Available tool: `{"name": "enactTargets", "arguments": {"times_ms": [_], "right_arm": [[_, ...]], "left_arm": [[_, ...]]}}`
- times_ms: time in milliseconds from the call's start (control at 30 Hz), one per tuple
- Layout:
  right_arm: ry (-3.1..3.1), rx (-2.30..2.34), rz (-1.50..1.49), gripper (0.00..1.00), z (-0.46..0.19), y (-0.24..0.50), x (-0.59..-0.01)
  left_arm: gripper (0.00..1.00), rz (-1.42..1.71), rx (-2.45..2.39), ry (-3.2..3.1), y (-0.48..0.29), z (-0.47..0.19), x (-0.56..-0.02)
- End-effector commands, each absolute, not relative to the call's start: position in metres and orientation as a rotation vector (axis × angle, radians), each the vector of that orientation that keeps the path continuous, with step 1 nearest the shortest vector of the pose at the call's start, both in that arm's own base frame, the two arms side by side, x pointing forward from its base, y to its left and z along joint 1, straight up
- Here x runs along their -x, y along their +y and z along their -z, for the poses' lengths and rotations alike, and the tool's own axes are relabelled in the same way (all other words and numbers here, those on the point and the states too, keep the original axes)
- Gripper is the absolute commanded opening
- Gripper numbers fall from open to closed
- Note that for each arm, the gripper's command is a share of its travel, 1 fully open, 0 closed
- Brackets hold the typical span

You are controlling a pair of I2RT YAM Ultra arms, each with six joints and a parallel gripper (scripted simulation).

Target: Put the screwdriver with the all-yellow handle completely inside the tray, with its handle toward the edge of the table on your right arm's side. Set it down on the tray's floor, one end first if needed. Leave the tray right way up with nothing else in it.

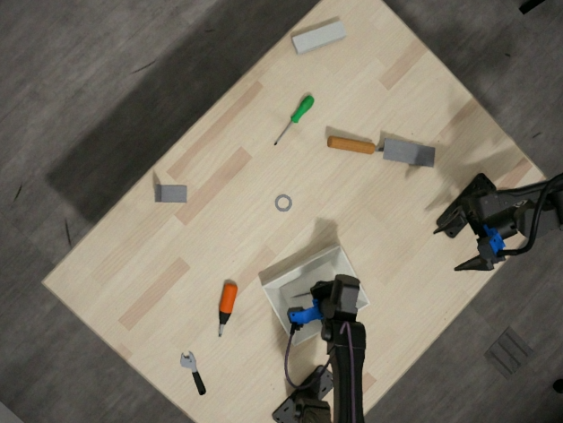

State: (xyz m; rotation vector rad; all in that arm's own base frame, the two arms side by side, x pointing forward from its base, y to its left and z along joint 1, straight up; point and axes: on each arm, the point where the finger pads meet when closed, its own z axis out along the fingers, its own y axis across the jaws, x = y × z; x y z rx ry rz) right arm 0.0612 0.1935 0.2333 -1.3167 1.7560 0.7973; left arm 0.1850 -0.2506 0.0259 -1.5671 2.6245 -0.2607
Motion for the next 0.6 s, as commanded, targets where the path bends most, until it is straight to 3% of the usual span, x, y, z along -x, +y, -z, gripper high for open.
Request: {"name": "enactTargets", "arguments": {"times_ms": [0,167,233,567], "right_arm": [[1.738,1.312,-0.803,1.00,-0.238,0.194,-0.061],[1.738,1.312,-0.803,1.00,-0.238,0.194,-0.061],[1.738,1.312,-0.803,1.00,-0.238,0.194,-0.061],[1.738,1.312,-0.803,1.00,-0.238,0.194,-0.061]], "left_arm": [[0.42,0.287,1.557,2.607,-0.251,-0.043,-0.184],[0.42,0.288,1.563,2.617,-0.250,-0.055,-0.183],[0.64,0.271,1.554,2.610,-0.249,-0.055,-0.189],[0.65,0.273,1.570,2.611,-0.245,-0.112,-0.182]]}}
